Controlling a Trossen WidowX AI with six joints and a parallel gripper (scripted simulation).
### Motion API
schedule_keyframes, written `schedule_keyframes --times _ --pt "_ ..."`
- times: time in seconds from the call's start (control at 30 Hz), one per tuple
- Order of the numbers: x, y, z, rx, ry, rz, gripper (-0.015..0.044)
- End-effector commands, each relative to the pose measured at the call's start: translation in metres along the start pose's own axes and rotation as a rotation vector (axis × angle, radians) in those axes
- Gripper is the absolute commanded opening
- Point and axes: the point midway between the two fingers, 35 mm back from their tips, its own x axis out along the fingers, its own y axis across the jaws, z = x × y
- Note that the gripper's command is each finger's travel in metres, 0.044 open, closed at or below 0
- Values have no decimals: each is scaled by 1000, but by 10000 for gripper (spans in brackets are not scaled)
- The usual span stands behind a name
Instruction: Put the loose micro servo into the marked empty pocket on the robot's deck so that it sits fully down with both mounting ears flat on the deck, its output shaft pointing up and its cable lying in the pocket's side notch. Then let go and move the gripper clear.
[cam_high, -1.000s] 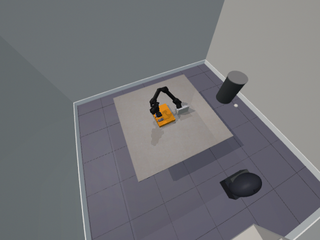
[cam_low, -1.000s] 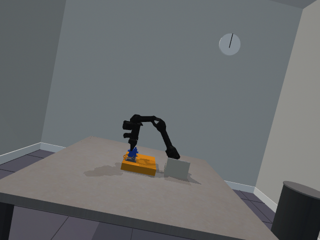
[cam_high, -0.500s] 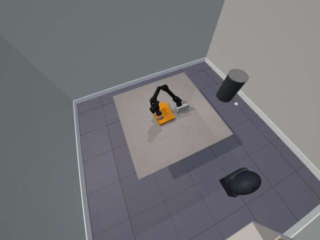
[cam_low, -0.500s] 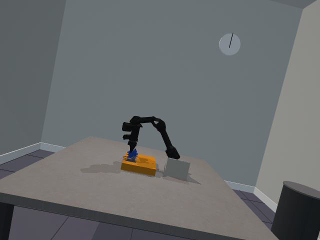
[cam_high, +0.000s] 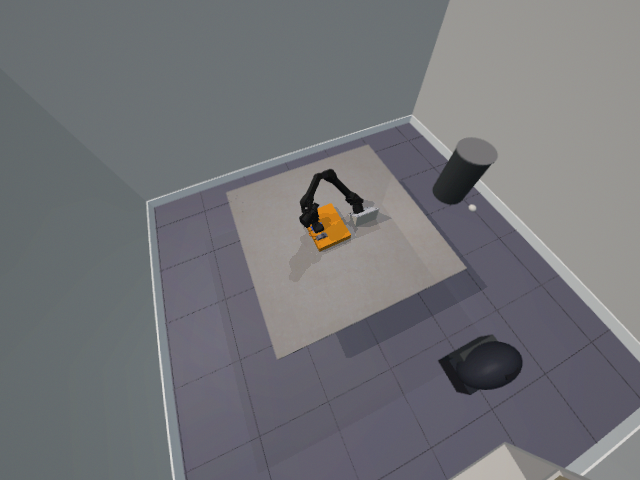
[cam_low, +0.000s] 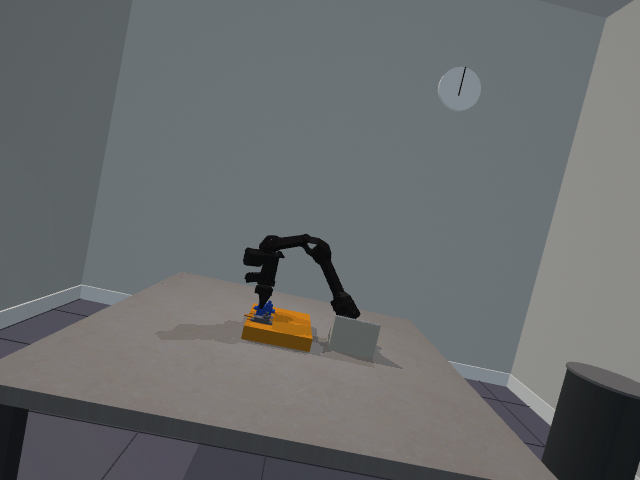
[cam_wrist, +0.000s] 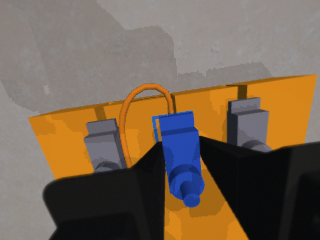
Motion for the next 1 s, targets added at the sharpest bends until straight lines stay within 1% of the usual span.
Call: schedule_keyframes --times 0.0,0.73,0.97 --pt "4 0 0 -4 -2 -2 0" --pt "25 0 0 -4 -3 -2 0" --pt "23 0 0 -4 -3 -2 184"
